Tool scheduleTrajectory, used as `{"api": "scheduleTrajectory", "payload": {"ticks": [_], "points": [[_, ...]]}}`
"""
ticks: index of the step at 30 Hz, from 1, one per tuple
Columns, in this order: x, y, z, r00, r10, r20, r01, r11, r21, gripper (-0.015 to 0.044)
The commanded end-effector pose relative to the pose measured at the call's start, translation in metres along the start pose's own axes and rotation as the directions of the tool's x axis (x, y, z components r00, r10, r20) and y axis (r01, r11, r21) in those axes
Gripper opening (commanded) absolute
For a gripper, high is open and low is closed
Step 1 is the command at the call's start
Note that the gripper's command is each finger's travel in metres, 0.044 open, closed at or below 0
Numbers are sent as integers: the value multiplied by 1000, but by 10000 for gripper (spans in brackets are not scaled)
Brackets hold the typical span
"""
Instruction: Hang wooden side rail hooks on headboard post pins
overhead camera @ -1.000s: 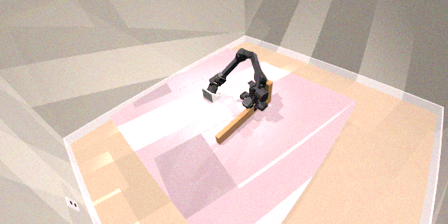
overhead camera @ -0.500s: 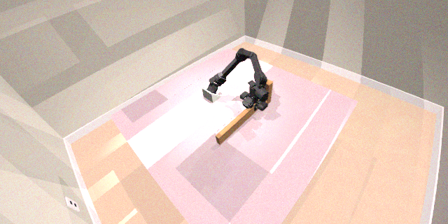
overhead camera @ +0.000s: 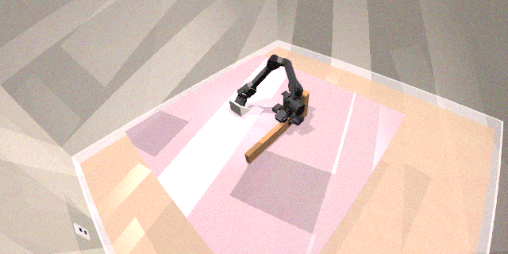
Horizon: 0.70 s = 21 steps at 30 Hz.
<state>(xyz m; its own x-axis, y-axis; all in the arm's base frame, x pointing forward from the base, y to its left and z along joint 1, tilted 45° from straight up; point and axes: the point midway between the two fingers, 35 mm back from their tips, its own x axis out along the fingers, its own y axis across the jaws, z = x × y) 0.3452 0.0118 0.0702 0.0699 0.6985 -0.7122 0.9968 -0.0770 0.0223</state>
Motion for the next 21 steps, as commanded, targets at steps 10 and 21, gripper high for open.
{"api": "scheduleTrajectory", "payload": {"ticks": [10, 21], "points": [[-3, 1, -1, 1000, 9, 2, -9, 1000, 3, 0], [-4, 2, -2, 1000, 9, 2, -9, 1000, 3, 0]]}}
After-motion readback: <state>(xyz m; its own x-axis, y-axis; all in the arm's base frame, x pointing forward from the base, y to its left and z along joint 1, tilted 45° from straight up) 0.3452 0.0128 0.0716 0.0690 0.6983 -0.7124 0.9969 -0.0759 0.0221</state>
